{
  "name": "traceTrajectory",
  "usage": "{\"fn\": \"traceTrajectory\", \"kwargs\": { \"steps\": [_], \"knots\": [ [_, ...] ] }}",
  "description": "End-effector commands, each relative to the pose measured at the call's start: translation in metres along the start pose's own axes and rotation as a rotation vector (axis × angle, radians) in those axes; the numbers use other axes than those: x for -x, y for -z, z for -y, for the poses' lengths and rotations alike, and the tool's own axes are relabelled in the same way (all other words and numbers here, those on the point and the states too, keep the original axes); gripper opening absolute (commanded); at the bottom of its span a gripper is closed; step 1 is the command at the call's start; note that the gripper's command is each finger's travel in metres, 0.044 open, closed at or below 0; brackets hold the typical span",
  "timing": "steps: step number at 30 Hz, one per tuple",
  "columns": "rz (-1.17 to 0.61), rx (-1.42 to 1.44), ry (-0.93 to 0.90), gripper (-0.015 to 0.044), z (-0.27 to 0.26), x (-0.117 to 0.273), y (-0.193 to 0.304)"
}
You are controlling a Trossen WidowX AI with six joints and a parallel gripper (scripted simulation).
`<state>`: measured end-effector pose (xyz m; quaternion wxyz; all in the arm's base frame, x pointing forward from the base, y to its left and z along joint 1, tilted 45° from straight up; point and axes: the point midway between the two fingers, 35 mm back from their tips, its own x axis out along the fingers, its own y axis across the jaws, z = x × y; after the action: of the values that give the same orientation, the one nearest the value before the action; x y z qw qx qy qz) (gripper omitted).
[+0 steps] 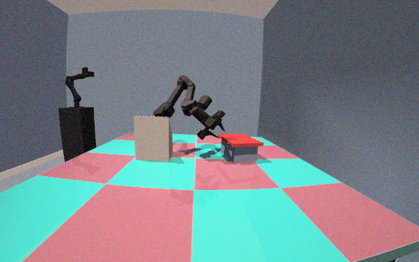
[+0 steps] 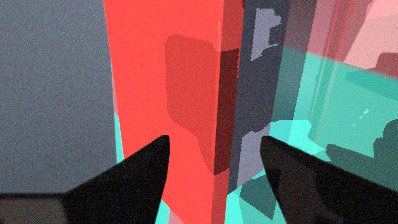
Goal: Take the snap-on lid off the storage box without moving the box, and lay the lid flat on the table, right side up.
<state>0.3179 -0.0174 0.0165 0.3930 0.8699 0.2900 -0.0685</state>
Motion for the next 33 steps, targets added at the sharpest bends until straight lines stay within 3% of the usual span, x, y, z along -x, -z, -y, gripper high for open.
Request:
{"fn": "traceTrajectory", "kwargs": {
  "steps": [1, 27, 30, 33],
  "knots": [
    [0.003, -0.005, 0.001, 0.0235, -0.001, -0.008, -0.002],
    [-0.003, -0.009, -0.006, 0.0235, 0.002, -0.047, 0.001],
    [-0.003, -0.009, -0.006, 0.0156, 0.002, -0.047, 0.001],
    [-0.003, -0.009, -0.006, 0.0136, 0.002, -0.047, 0.001]
  ]
}}
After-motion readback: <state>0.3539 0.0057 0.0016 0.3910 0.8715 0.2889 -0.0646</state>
